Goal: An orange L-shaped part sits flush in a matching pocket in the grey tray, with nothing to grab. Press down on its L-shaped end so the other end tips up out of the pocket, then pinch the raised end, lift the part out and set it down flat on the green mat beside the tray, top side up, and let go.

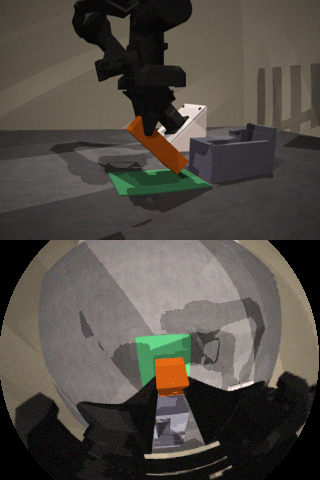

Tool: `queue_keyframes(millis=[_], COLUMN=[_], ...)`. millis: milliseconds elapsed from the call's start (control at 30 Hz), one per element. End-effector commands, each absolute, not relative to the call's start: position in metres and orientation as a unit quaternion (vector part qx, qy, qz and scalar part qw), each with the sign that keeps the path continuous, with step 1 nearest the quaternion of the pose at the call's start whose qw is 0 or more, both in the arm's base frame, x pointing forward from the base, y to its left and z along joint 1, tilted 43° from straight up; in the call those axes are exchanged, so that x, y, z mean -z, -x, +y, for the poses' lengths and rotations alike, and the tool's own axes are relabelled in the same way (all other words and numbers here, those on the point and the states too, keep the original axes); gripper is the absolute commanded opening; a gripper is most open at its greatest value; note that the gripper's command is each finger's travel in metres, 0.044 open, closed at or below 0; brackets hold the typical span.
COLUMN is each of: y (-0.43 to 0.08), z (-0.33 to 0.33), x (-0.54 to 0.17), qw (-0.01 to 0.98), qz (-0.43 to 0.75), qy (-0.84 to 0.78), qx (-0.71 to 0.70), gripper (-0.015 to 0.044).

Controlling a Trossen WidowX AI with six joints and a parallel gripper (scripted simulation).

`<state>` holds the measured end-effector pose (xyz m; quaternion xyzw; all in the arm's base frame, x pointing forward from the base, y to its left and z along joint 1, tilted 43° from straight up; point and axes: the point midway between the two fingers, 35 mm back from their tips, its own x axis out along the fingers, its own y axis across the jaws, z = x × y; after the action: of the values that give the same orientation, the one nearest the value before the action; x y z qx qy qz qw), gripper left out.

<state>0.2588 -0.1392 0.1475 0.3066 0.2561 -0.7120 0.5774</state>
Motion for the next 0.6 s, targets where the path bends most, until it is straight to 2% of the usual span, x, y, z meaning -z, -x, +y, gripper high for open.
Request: queue_keyframes(millis=[0,567], y=[-0.2559,-0.2552], z=[-0.1432,-0.1457], x=[-0.1427,-0.1401], qw=[0.577,0.577], qz=[0.257,0.257], qy=[-0.301,-0.301], qx=[0.714,0.714], gripper=[0.0000,0.0000])
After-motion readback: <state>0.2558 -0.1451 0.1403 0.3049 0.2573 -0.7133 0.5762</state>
